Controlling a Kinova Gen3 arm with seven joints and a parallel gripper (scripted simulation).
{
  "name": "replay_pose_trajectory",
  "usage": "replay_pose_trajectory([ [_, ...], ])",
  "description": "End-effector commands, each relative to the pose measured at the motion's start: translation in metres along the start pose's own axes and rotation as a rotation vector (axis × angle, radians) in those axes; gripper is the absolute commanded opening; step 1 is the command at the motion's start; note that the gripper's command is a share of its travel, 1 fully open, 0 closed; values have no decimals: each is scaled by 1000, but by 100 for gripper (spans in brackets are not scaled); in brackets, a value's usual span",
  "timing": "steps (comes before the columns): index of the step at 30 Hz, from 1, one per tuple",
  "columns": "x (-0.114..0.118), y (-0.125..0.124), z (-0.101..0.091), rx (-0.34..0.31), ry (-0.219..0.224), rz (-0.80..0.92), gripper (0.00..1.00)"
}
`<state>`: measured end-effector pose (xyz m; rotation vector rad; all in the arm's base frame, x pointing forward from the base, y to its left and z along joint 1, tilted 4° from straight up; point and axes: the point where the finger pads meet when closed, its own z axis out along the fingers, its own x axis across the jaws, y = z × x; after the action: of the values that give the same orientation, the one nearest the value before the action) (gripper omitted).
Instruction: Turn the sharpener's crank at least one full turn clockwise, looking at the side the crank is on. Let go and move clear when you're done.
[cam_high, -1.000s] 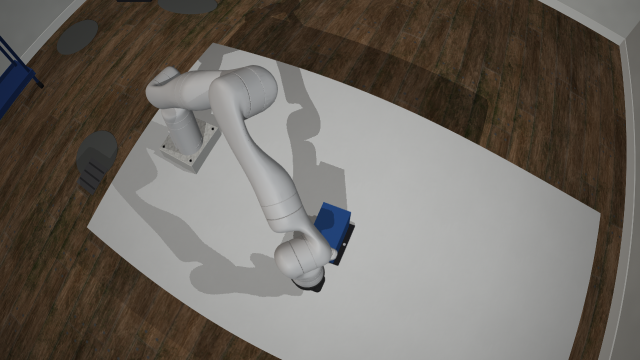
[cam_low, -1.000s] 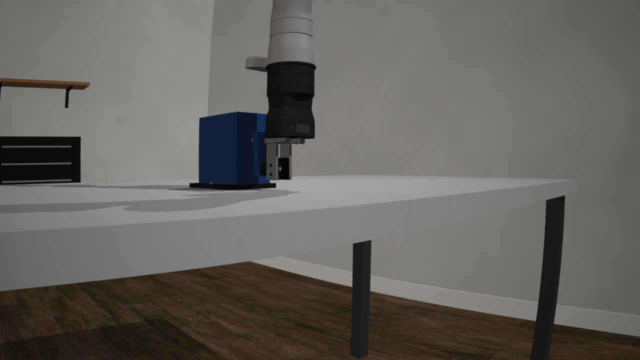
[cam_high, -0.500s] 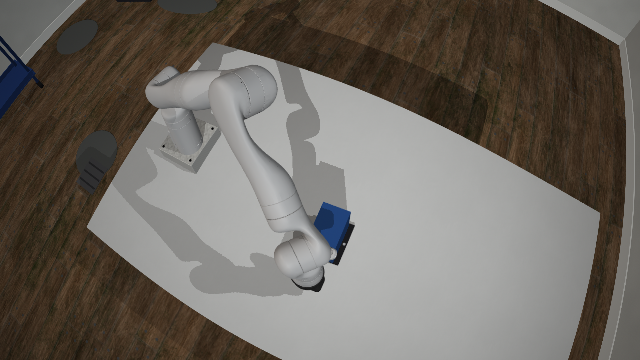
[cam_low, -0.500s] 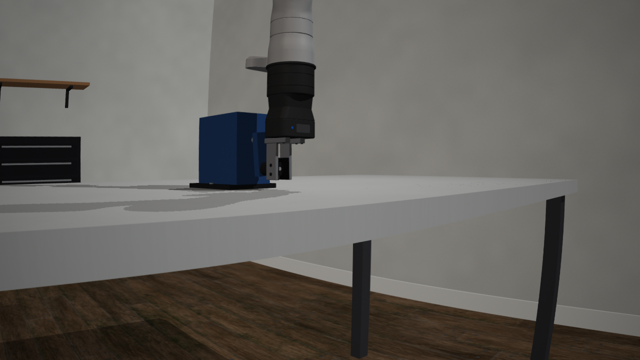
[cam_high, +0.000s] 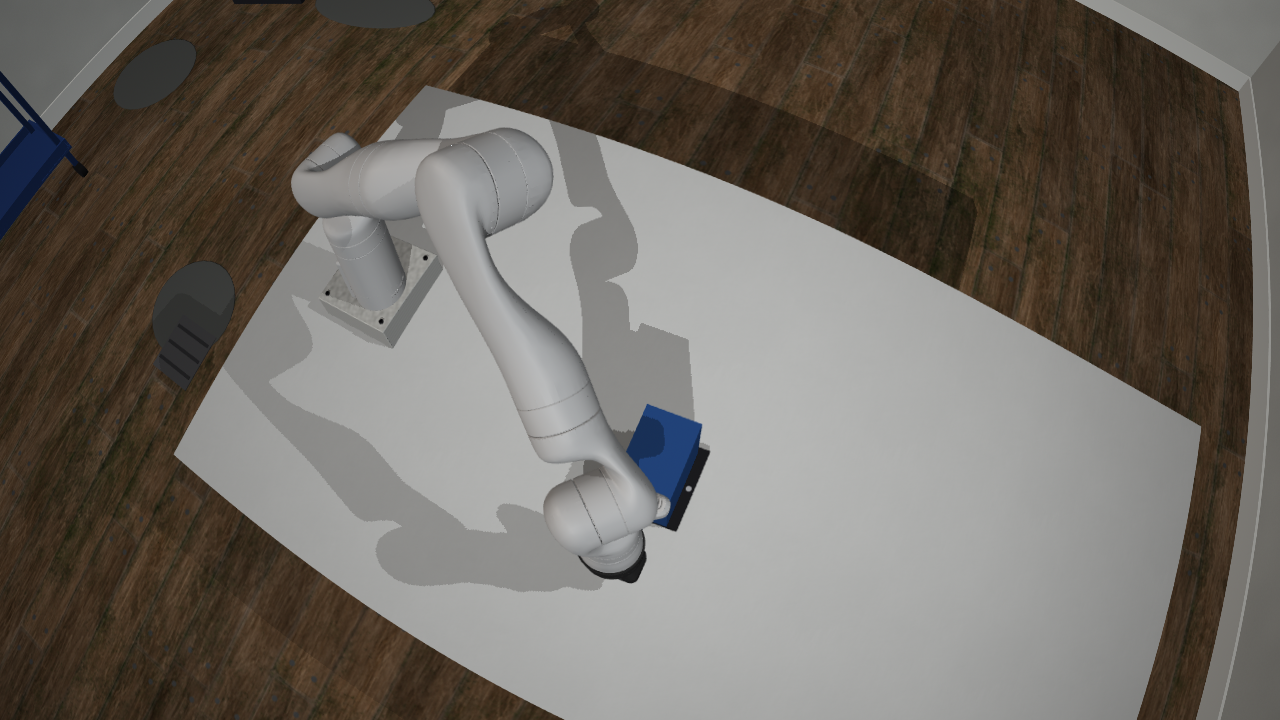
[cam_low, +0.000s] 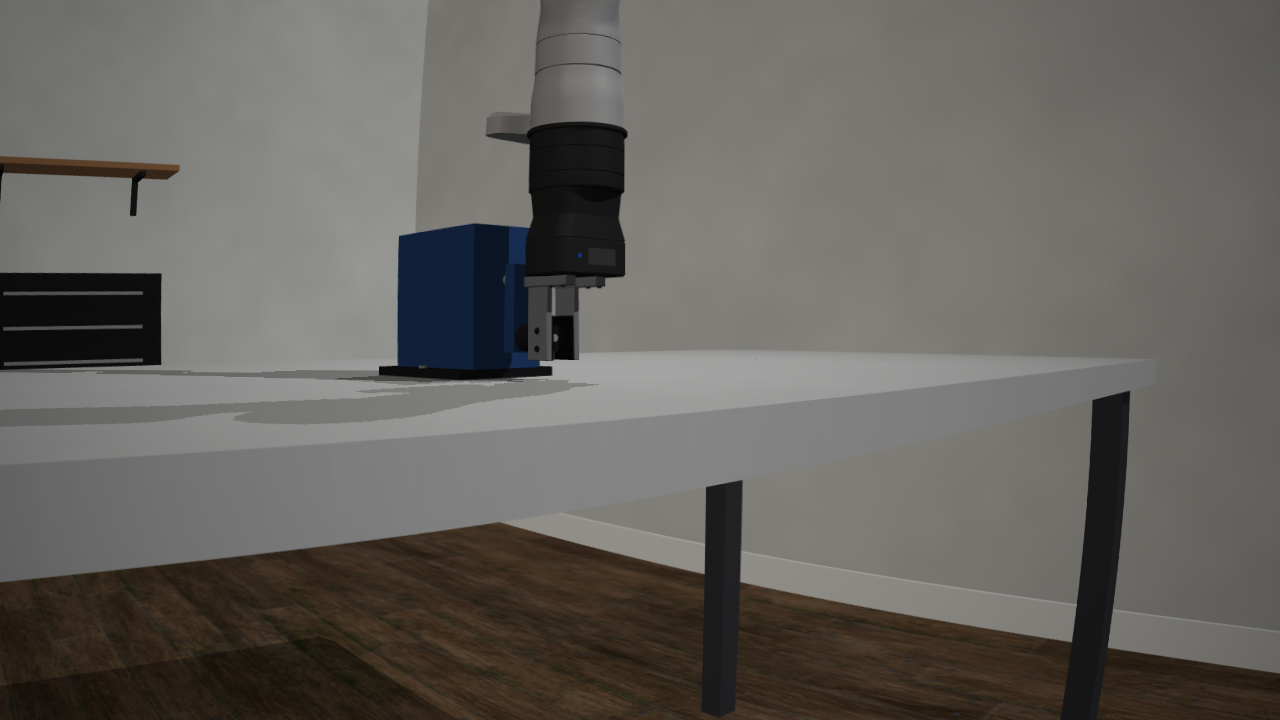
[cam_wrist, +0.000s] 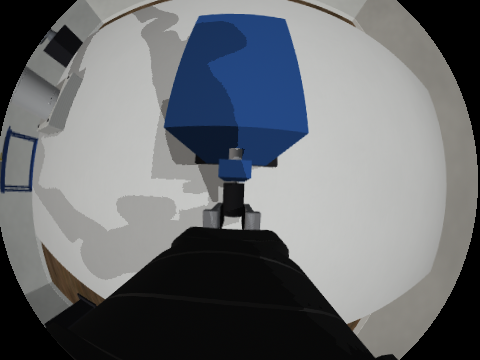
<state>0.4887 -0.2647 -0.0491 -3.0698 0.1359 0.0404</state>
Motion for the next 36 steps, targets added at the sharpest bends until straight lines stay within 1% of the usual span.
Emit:
replay_pose_trajectory([
  [1, -4, 0, -2, 0, -1, 2, 0],
  [10, -14, 0, -4, 0, -1, 2, 0],
  [17, -26, 0, -10, 0, -1, 2, 0],
  [25, -40, 0, -26, 0, -1, 2, 0],
  [27, -40, 0, -26, 0, -1, 2, 0],
  [36, -47, 0, -45, 0, -1, 2, 0],
])
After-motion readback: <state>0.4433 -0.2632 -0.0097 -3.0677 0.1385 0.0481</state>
